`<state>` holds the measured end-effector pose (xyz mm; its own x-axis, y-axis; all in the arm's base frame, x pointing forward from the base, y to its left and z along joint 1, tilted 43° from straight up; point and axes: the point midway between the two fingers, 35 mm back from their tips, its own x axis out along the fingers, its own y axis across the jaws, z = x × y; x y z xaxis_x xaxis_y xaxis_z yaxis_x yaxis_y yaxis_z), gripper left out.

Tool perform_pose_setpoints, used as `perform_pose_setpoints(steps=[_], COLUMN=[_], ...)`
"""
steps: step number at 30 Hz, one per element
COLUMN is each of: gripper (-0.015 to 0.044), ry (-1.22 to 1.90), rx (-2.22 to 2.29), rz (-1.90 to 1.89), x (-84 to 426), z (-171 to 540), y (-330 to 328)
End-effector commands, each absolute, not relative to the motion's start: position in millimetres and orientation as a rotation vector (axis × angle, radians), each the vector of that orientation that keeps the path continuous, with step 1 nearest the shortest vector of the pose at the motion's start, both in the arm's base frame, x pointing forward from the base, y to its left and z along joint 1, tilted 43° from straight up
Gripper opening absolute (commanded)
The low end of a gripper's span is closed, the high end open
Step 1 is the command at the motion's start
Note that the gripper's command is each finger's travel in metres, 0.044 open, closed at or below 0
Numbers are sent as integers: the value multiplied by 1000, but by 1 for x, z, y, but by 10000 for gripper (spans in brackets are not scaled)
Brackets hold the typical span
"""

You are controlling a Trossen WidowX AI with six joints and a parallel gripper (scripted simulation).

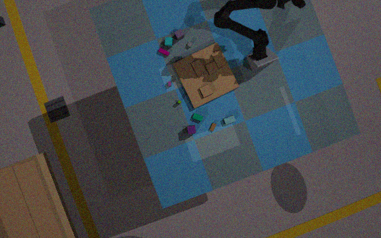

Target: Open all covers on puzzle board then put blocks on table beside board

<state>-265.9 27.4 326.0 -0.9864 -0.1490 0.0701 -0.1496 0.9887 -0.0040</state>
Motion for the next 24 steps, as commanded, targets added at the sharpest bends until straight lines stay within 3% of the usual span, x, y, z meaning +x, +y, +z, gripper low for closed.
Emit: perform_pose_setpoints(steps=[1,15,24], gripper=[374,6,0], ry=[-3065,-3135,-3068], rx=[226,-148,-430], rz=[20,516,858], x=[-266,-276,-273], z=[326,306,291], y=[28,91,135])
